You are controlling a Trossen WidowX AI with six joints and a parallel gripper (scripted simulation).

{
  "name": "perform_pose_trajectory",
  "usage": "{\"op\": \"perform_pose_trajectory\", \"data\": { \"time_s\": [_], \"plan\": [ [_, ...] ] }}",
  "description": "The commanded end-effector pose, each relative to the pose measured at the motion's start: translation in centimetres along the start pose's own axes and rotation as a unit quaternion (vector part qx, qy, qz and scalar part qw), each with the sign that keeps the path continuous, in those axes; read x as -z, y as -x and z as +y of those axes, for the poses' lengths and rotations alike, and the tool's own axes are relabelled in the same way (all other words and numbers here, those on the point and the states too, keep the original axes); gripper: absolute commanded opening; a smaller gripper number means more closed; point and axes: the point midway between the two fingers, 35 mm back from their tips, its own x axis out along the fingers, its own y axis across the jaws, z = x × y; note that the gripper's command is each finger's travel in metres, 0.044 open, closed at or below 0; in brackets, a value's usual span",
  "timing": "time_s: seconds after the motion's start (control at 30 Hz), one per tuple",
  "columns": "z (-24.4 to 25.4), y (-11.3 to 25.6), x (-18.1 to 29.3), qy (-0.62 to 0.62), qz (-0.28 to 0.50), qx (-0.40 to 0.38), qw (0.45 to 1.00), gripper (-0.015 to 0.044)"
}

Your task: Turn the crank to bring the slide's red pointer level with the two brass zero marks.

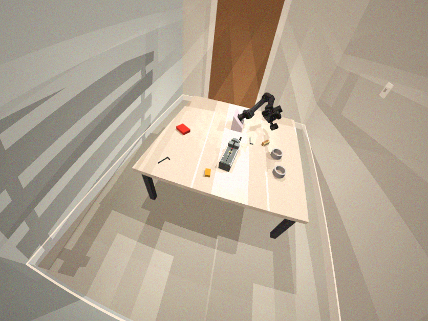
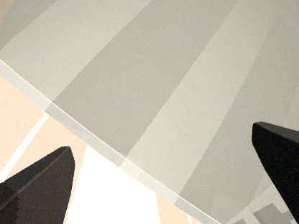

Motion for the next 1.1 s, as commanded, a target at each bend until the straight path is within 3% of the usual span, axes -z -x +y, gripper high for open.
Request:
{"op": "perform_pose_trajectory", "data": {
  "time_s": [0.0, 0.47, 1.07],
  "plan": [
    [0.0, 0.0, 0.0, 0.000, 0.001, 0.000, 1.000, 0.0426],
    [-1.9, -4.8, 6.1, -0.006, 0.127, -0.040, 0.991, 0.0440],
    [-5.2, -8.9, 15.3, -0.114, 0.282, -0.119, 0.945, 0.0440]
  ]
}}
